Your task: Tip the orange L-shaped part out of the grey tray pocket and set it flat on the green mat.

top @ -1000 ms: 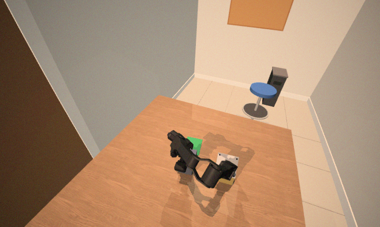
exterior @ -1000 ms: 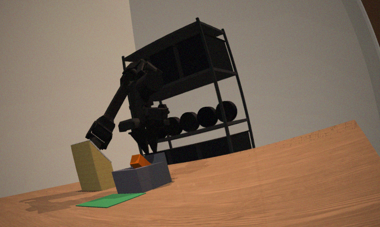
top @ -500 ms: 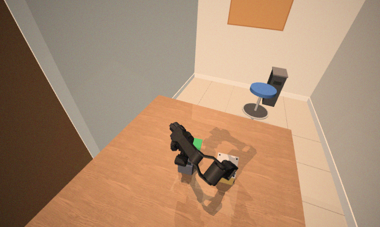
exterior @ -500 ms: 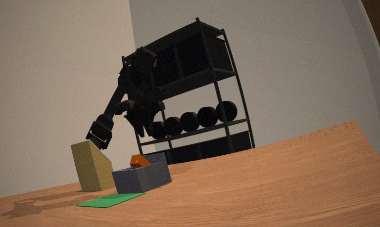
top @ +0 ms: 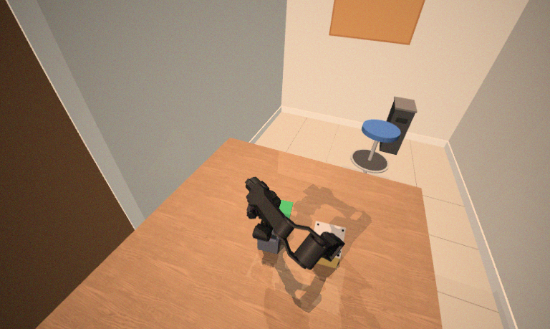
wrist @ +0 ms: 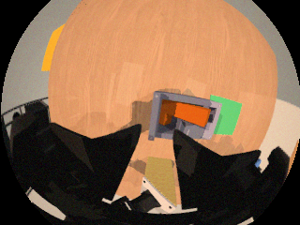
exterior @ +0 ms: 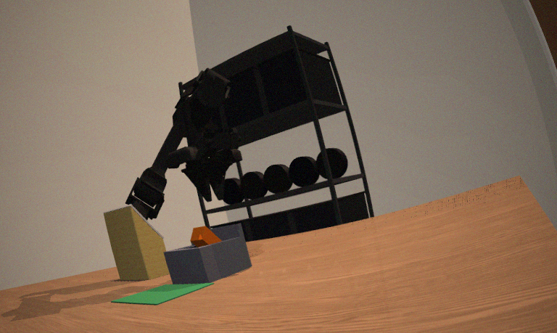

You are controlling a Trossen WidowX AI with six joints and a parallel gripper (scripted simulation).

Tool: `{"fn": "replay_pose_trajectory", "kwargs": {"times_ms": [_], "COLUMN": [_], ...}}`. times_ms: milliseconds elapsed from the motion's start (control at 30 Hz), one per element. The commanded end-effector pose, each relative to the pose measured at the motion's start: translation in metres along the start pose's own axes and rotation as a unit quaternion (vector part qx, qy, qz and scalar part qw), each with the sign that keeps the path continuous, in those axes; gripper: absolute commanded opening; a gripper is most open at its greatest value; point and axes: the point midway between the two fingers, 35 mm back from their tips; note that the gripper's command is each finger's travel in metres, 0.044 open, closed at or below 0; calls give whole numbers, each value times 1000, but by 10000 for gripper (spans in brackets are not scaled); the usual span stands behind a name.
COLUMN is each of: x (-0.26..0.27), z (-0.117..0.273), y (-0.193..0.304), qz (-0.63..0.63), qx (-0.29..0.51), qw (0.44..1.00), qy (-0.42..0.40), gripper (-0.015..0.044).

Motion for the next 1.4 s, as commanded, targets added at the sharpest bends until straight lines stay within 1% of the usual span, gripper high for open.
{"fn": "replay_pose_trajectory", "kwargs": {"times_ms": [0, 100, 167, 267, 367, 500, 567, 833, 1067, 1367], "x": [-1, -8, -17, -32, -47, -67, -74, -75, -74, -75], "z": [-1, 0, 1, 2, 2, 3, 3, 2, -27, -35], "y": [1, 0, 0, 0, 2, 5, 6, 6, 6, 6], "qz": [-11, -90, -178, -329, -474, -648, -698, -704, -704, -704], "qx": [0, 1, 2, 2, 3, 4, 5, 5, 5, 5], "qw": [1000, 996, 984, 944, 881, 762, 716, 710, 710, 710], "qy": [-1, 0, 1, 2, 3, 4, 4, 4, 4, 4], "gripper": [206, 280, 280, 280, 280, 280, 280, 280, 280, 280]}}
Point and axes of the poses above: the point midway between the two fingers, 35 mm back from their tips, its own z axis back along the fingers, its own x axis across the jaws, y = z × x, and after that the axes turned 12 degrees about z, right-handed
